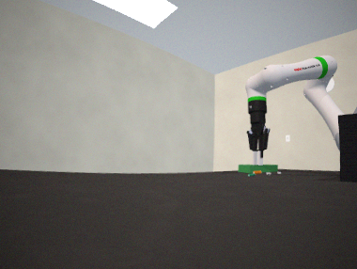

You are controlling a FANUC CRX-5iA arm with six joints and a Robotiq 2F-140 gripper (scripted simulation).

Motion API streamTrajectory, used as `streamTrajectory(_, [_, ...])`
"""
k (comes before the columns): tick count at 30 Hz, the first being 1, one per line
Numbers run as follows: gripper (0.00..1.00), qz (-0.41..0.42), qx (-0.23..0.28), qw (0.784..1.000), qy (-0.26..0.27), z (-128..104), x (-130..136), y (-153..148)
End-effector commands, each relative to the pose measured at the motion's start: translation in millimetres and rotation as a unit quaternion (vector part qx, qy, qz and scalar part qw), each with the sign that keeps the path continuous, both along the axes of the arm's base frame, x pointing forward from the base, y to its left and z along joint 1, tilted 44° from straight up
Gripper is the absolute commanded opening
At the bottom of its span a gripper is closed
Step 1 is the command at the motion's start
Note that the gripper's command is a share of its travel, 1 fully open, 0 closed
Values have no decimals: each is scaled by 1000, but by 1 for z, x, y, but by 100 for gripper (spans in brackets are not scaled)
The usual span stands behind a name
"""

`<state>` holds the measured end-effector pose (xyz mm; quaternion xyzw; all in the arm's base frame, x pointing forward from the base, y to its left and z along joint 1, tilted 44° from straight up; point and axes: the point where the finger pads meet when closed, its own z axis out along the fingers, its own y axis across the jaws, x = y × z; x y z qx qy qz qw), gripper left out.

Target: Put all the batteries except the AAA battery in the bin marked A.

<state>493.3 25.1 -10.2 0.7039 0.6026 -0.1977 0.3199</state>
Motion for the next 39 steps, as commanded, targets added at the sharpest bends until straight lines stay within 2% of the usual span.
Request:
streamTrajectory(1, [17, 0, 0, 1000, -1, -10, 2, -9])
streamTrajectory(6, [17, 0, 0, 1000, -1, -20, 4, -19])
streamTrajectory(17, [17, 0, 0, 1000, -1, -27, 5, -26])
streamTrajectory(32, [17, 0, 0, 1000, -1, -29, 5, -27])
streamTrajectory(33, [5, 0, 0, 1000, -1, -29, 5, -27])
streamTrajectory(39, [5, 0, 0, 1000, -1, -29, 5, -27])
